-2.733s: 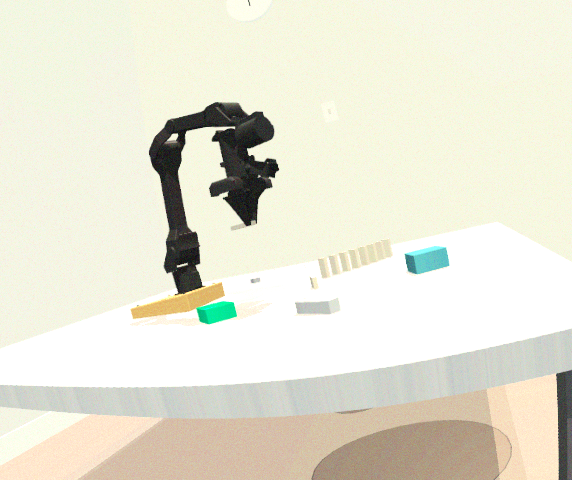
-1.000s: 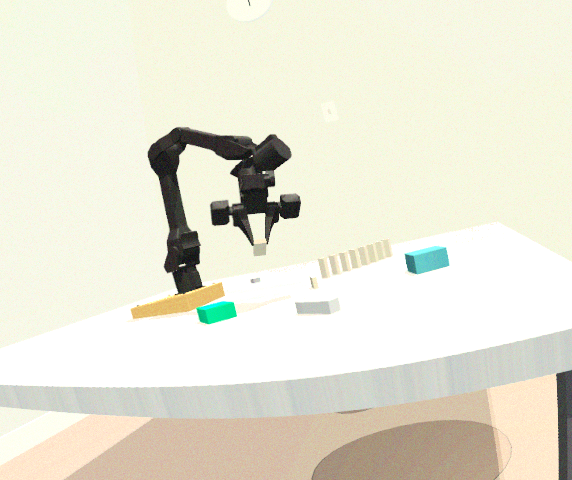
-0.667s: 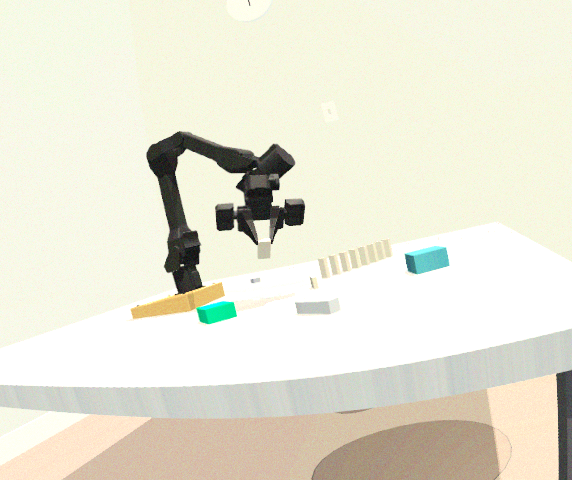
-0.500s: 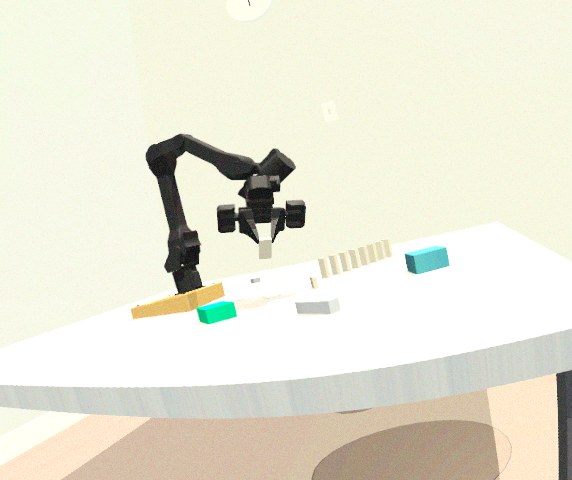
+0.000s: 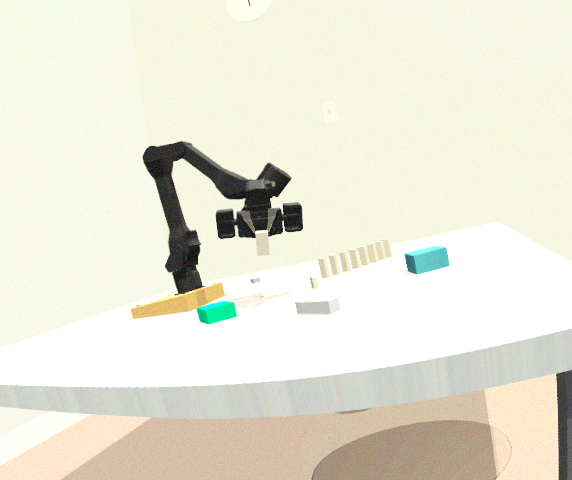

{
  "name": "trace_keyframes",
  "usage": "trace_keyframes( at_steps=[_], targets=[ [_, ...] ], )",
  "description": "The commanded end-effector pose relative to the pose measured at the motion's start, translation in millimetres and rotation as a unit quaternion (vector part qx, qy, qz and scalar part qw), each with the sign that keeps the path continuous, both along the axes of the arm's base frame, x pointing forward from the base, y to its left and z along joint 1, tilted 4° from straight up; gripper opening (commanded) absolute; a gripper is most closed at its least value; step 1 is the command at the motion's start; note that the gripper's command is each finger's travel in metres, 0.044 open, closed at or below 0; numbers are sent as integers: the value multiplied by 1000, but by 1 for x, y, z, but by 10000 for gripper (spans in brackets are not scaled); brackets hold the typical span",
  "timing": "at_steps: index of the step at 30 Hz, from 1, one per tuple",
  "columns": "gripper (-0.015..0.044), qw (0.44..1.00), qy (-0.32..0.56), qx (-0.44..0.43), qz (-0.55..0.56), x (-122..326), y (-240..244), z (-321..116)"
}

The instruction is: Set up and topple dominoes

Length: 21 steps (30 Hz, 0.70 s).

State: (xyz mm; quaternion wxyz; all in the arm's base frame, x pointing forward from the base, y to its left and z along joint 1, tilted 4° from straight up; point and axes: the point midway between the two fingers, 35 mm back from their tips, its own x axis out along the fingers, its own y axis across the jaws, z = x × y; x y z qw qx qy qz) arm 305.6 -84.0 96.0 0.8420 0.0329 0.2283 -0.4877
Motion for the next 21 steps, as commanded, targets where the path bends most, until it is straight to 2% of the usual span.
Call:
trace_keyframes(
  at_steps=[1, 15, 21],
  targets=[
    [107, 999, -27, -28, -2, -8, 4, 5],
    [107, 988, -119, -100, -25, -43, 14, 14],
    [107, 986, -127, -105, -28, -47, 14, 15]
  ],
)
